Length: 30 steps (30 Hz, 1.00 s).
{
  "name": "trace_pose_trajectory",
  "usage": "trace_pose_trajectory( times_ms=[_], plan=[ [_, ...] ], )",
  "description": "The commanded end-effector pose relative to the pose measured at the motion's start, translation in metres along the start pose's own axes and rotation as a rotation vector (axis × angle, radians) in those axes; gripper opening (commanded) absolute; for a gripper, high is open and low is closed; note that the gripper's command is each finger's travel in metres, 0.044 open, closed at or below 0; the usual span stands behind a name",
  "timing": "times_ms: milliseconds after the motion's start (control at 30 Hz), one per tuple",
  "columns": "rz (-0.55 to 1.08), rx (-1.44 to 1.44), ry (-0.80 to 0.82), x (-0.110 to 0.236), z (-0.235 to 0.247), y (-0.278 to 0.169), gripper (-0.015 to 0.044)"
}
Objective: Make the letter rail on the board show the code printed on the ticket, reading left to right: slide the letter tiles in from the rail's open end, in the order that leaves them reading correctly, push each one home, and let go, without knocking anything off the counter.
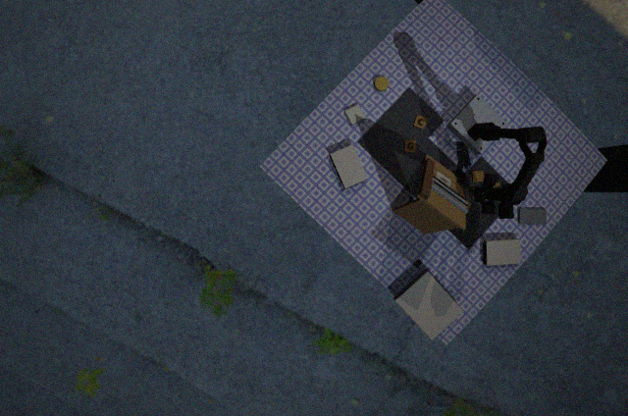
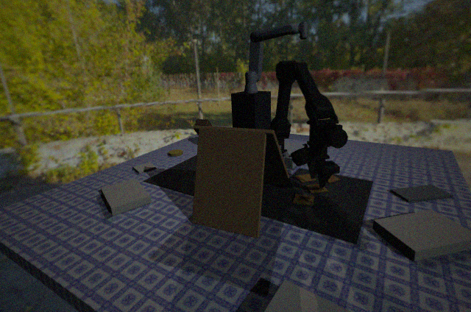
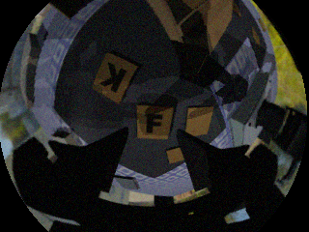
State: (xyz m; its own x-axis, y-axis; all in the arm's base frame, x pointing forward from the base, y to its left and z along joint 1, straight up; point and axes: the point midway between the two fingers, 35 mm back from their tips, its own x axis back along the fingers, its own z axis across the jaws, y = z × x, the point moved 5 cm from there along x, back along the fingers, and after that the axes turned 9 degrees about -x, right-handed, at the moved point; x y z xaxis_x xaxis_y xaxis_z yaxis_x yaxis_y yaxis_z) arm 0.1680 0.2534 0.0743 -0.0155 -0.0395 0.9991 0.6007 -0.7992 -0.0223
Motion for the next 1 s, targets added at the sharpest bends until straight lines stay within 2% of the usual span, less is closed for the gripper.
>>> trace_pose_trajectory(
  times_ms=[0, 967],
  plan=[
    [-0.008, -0.003, -0.005, -0.0035, -0.0016, 0.0009, 0.034],
    [-0.008, -0.003, -0.005, -0.006, -0.0016, 0.0008, 0.034]
  ],
)
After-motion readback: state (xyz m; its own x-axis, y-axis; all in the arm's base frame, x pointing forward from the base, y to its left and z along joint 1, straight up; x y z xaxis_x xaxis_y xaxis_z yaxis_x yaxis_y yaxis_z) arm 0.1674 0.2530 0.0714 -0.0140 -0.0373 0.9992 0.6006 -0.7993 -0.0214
